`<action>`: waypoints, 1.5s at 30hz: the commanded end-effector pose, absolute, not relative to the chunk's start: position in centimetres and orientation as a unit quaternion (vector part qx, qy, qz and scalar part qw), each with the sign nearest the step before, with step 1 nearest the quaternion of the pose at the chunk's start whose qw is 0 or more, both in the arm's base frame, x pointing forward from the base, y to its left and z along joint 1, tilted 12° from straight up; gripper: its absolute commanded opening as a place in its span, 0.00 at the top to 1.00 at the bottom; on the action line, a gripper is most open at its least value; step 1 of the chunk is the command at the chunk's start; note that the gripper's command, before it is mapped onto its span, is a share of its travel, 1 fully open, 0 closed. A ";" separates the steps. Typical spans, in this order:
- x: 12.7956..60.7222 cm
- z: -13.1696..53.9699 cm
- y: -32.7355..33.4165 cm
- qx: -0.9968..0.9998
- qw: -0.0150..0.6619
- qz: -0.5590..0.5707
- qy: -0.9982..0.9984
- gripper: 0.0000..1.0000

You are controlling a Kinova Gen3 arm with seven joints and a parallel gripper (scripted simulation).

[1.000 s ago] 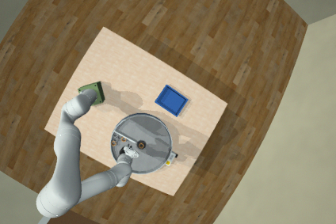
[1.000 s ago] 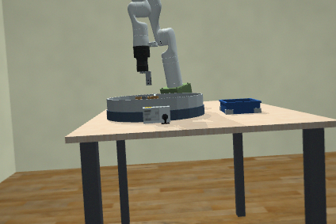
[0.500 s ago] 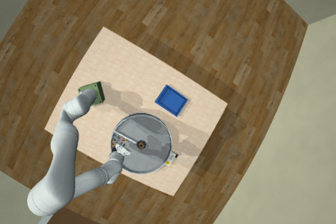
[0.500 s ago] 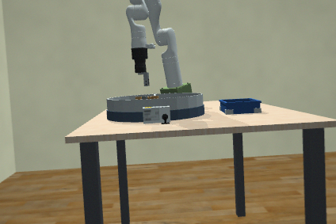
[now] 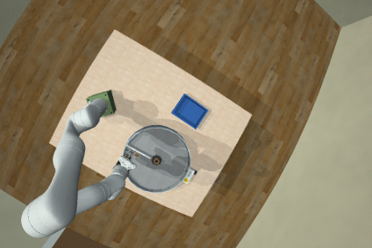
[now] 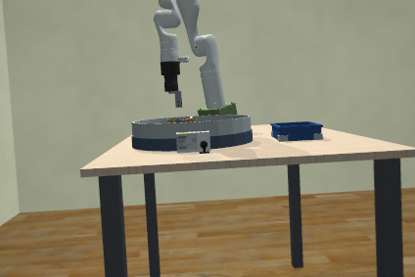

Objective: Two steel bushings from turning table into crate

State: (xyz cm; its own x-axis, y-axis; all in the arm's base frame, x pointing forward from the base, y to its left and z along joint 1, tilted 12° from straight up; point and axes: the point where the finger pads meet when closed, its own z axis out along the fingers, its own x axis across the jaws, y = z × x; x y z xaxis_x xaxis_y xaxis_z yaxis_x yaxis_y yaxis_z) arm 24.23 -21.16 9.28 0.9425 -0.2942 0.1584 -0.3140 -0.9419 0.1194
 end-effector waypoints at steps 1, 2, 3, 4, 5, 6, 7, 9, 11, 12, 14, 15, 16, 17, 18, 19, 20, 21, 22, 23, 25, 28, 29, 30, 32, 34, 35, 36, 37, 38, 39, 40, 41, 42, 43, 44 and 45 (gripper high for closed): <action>24.0 9.4 -21.5 0.982 0.073 0.071 -0.160 0.60; 24.0 9.4 -21.5 0.982 0.073 0.071 -0.160 0.60; 24.0 9.4 -21.5 0.982 0.073 0.071 -0.160 0.60; 24.0 9.4 -21.5 0.982 0.073 0.071 -0.160 0.60; 24.0 9.4 -21.5 0.982 0.073 0.071 -0.160 0.60; 24.0 9.4 -21.5 0.982 0.073 0.071 -0.160 0.60; 24.0 9.4 -21.5 0.982 0.073 0.071 -0.160 0.60; 24.1 8.9 -21.5 0.982 0.073 0.071 -0.159 0.60; 24.2 8.3 -21.6 0.982 0.073 0.071 -0.159 0.60; 24.2 8.0 -21.7 0.982 0.073 0.071 -0.159 0.60; 24.2 8.0 -21.7 0.982 0.073 0.071 -0.159 0.60; 24.2 8.0 -21.7 0.982 0.073 0.071 -0.159 0.60; 24.2 8.0 -21.7 0.982 0.073 0.071 -0.159 0.60; 24.2 8.0 -21.7 0.982 0.073 0.071 -0.159 0.60; 24.2 8.0 -21.7 0.982 0.073 0.071 -0.159 0.60; 24.2 8.0 -21.7 0.982 0.073 0.071 -0.159 0.60; 24.2 8.0 -21.7 0.982 0.073 0.071 -0.159 0.60; 24.2 8.0 -21.7 0.982 0.073 0.071 -0.159 0.60; 24.2 8.0 -21.7 0.982 0.073 0.071 -0.159 0.60; 24.2 8.0 -21.7 0.982 0.073 0.071 -0.159 0.60; 24.3 7.7 -21.8 0.982 0.074 0.071 -0.160 0.60; 24.3 6.9 -22.0 0.982 0.074 0.072 -0.160 0.60; 24.4 6.6 -22.0 0.982 0.074 0.072 -0.160 0.60; 24.4 6.6 -22.0 0.982 0.074 0.072 -0.160 0.60; 24.4 6.6 -22.0 0.982 0.074 0.072 -0.160 0.60; 24.4 6.6 -22.0 0.982 0.074 0.072 -0.160 0.60; 24.4 6.6 -22.0 0.982 0.074 0.072 -0.160 0.60; 24.4 6.6 -22.0 0.982 0.074 0.072 -0.160 0.60; 24.4 6.6 -22.0 0.982 0.074 0.072 -0.160 0.60; 24.4 6.6 -22.0 0.982 0.074 0.072 -0.160 0.60; 24.4 6.6 -22.0 0.982 0.074 0.072 -0.160 0.60; 24.4 6.6 -22.0 0.982 0.074 0.072 -0.160 0.60; 24.4 6.6 -22.0 0.982 0.074 0.072 -0.160 0.60; 24.4 6.4 -22.1 0.982 0.074 0.072 -0.161 0.60; 24.4 6.1 -22.2 0.982 0.074 0.072 -0.161 0.60; 24.5 5.8 -22.2 0.982 0.074 0.072 -0.161 0.60; 24.5 5.5 -22.3 0.982 0.074 0.072 -0.161 0.60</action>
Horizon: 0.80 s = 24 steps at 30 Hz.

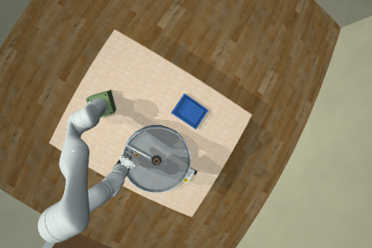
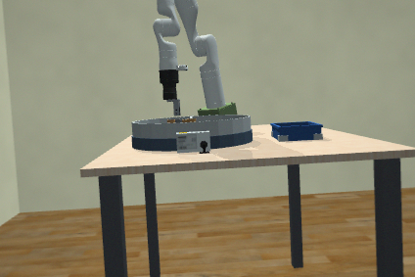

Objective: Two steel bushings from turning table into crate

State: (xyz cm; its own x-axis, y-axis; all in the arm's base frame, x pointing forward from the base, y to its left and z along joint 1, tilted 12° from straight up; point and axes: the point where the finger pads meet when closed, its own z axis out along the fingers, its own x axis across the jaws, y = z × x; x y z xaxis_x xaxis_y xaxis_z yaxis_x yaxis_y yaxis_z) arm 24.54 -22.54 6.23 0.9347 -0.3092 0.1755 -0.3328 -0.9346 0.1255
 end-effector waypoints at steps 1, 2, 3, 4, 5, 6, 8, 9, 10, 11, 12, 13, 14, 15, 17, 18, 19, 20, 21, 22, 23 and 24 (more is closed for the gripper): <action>24.5 5.2 -22.3 0.981 0.074 0.072 -0.161 0.60; 24.5 5.2 -22.3 0.981 0.074 0.072 -0.161 0.60; 24.5 5.2 -22.3 0.981 0.074 0.072 -0.161 0.60; 24.5 5.2 -22.3 0.981 0.074 0.072 -0.161 0.60; 24.5 5.2 -22.3 0.981 0.074 0.072 -0.161 0.60; 24.5 5.2 -22.3 0.981 0.074 0.072 -0.161 0.60; 24.5 5.2 -22.3 0.981 0.074 0.072 -0.161 0.60; 24.5 5.2 -22.3 0.981 0.074 0.072 -0.161 0.60; 24.5 5.2 -22.3 0.981 0.074 0.072 -0.161 0.60; 24.5 5.2 -22.3 0.981 0.074 0.072 -0.161 0.60; 24.5 5.2 -22.3 0.981 0.074 0.072 -0.161 0.60; 24.5 5.2 -22.3 0.981 0.074 0.072 -0.161 0.60; 24.5 5.1 -22.4 0.981 0.075 0.072 -0.161 0.60; 24.6 5.0 -22.4 0.981 0.075 0.072 -0.161 0.60; 24.6 4.7 -22.4 0.981 0.074 0.072 -0.161 0.60; 24.6 4.6 -22.5 0.981 0.074 0.072 -0.161 0.60; 24.6 4.6 -22.5 0.981 0.074 0.072 -0.161 0.60; 24.6 4.6 -22.5 0.981 0.074 0.072 -0.161 0.60; 24.6 4.6 -22.5 0.981 0.074 0.072 -0.161 0.60; 24.6 4.6 -22.5 0.981 0.074 0.072 -0.161 0.60; 24.6 4.6 -22.5 0.981 0.074 0.072 -0.161 0.60; 24.6 4.6 -22.5 0.981 0.074 0.072 -0.161 0.60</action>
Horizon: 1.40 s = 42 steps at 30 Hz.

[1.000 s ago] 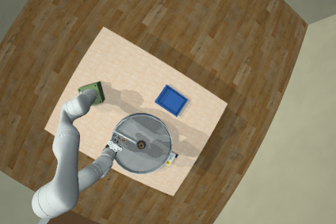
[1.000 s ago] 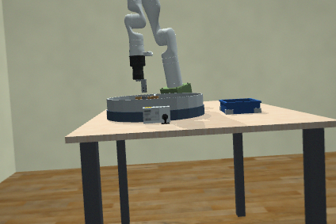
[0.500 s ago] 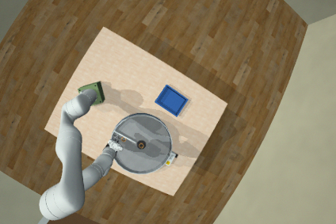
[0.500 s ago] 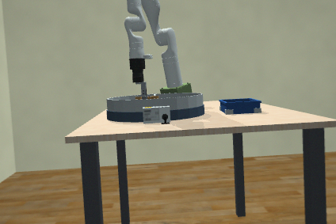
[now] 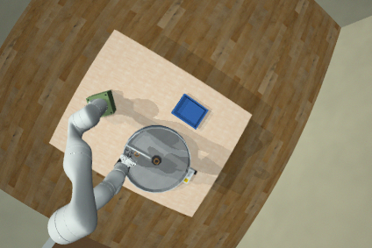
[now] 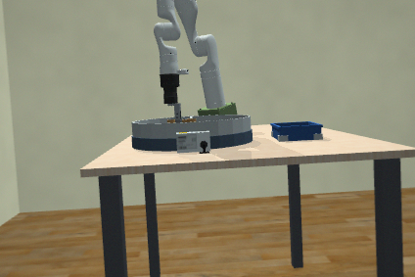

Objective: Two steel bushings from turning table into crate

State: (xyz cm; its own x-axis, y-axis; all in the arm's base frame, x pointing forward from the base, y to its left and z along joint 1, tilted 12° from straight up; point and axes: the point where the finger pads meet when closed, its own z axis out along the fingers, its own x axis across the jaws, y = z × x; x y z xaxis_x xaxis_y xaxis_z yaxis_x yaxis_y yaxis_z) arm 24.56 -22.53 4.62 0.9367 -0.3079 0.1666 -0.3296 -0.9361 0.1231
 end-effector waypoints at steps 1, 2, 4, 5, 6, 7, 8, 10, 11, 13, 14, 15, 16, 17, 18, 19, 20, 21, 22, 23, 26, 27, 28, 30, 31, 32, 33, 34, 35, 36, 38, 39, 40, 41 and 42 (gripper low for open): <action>24.6 4.6 -22.5 0.981 0.074 0.072 -0.161 0.60; 24.6 4.6 -22.5 0.981 0.074 0.072 -0.161 0.60; 24.6 4.6 -22.5 0.981 0.074 0.072 -0.161 0.60; 24.6 4.6 -22.5 0.981 0.074 0.072 -0.161 0.60; 24.6 4.6 -22.5 0.981 0.074 0.072 -0.161 0.60; 24.6 4.5 -22.5 0.981 0.075 0.072 -0.161 0.60; 24.6 4.3 -22.5 0.981 0.074 0.072 -0.161 0.60; 24.7 4.1 -22.5 0.981 0.074 0.072 -0.161 0.60; 24.7 3.9 -22.6 0.981 0.074 0.072 -0.161 0.60; 24.7 3.9 -22.6 0.981 0.074 0.072 -0.161 0.60; 24.7 3.9 -22.6 0.981 0.074 0.072 -0.161 0.60; 24.7 3.9 -22.6 0.981 0.074 0.072 -0.161 0.60; 24.7 3.9 -22.6 0.981 0.074 0.072 -0.161 0.60; 24.7 3.9 -22.6 0.981 0.074 0.072 -0.161 0.60; 24.7 3.9 -22.6 0.981 0.074 0.072 -0.161 0.60; 24.7 3.9 -22.6 0.981 0.074 0.072 -0.161 0.60; 24.7 3.9 -22.6 0.981 0.074 0.072 -0.161 0.60; 24.7 3.9 -22.6 0.981 0.074 0.072 -0.161 0.60; 24.7 3.9 -22.6 0.981 0.074 0.072 -0.161 0.60; 24.7 3.9 -22.6 0.981 0.074 0.072 -0.161 0.60; 24.7 3.5 -22.6 0.981 0.074 0.072 -0.161 0.60; 24.7 3.4 -22.7 0.981 0.074 0.072 -0.161 0.60; 24.8 3.3 -22.7 0.981 0.074 0.072 -0.161 0.60; 24.8 3.3 -22.7 0.981 0.074 0.072 -0.161 0.60; 24.8 3.3 -22.7 0.981 0.074 0.072 -0.161 0.60; 24.8 3.3 -22.7 0.981 0.074 0.072 -0.161 0.60; 24.8 3.3 -22.7 0.981 0.074 0.072 -0.161 0.60; 24.8 3.3 -22.7 0.981 0.074 0.072 -0.161 0.60; 24.8 3.3 -22.7 0.981 0.074 0.072 -0.161 0.60; 24.8 3.3 -22.7 0.981 0.074 0.072 -0.161 0.60; 24.8 3.3 -22.7 0.981 0.074 0.072 -0.161 0.60; 24.8 3.3 -22.7 0.981 0.074 0.072 -0.161 0.60; 24.8 3.3 -22.7 0.981 0.074 0.072 -0.161 0.60; 24.8 3.1 -22.7 0.981 0.074 0.072 -0.161 0.60; 24.8 3.0 -22.7 0.981 0.074 0.072 -0.161 0.60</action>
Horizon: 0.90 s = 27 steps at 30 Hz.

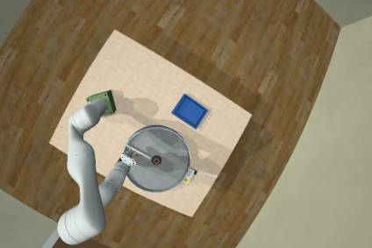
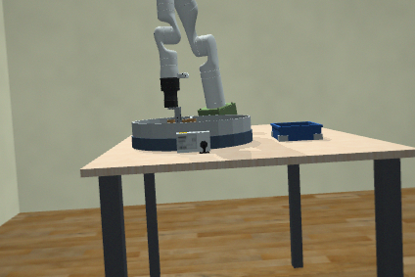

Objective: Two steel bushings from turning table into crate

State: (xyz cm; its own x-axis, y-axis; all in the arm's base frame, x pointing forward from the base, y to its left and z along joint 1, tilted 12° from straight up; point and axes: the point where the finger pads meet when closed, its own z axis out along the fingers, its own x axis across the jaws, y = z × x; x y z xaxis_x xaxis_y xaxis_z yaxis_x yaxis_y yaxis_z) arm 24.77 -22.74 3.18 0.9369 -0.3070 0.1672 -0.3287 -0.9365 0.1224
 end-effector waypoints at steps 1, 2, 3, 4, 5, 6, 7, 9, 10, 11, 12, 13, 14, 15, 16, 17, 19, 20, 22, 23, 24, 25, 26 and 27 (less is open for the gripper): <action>24.8 2.9 -22.7 0.981 0.074 0.072 -0.161 0.60; 24.8 2.7 -22.8 0.981 0.074 0.072 -0.161 0.60; 24.8 2.6 -22.8 0.981 0.074 0.072 -0.161 0.60; 24.8 2.6 -22.8 0.981 0.074 0.072 -0.161 0.60; 24.8 2.6 -22.8 0.981 0.074 0.072 -0.161 0.60; 24.8 2.6 -22.8 0.981 0.074 0.072 -0.161 0.60; 24.8 2.6 -22.8 0.981 0.074 0.072 -0.161 0.60; 24.8 2.6 -22.8 0.981 0.074 0.072 -0.161 0.60; 24.8 2.6 -22.8 0.981 0.074 0.072 -0.161 0.60; 24.8 2.6 -22.8 0.981 0.074 0.072 -0.161 0.60; 24.8 2.6 -22.8 0.981 0.074 0.072 -0.161 0.60; 24.8 2.6 -22.8 0.981 0.074 0.072 -0.161 0.60; 24.8 2.6 -22.8 0.981 0.074 0.072 -0.161 0.60; 24.8 2.6 -22.8 0.981 0.074 0.072 -0.161 0.60; 24.8 2.6 -22.8 0.981 0.074 0.072 -0.161 1.00; 24.8 2.6 -22.8 0.981 0.074 0.072 -0.161 1.00; 24.8 2.6 -22.8 0.981 0.074 0.072 -0.161 1.00; 24.8 2.6 -22.8 0.981 0.074 0.072 -0.161 1.00; 24.8 2.6 -22.8 0.981 0.074 0.072 -0.161 1.00; 24.8 2.6 -22.8 0.981 0.074 0.072 -0.161 1.00; 24.8 2.6 -22.8 0.981 0.074 0.072 -0.161 1.00; 24.8 2.6 -22.8 0.981 0.074 0.072 -0.161 1.00; 24.8 2.6 -22.8 0.981 0.074 0.072 -0.161 1.00; 24.8 2.6 -22.8 0.981 0.074 0.072 -0.161 1.00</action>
State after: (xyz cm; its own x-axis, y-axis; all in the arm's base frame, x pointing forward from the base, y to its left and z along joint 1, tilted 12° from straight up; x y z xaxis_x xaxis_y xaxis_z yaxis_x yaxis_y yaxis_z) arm 24.79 -22.76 2.56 0.9376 -0.3063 0.1643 -0.3274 -0.9370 0.1220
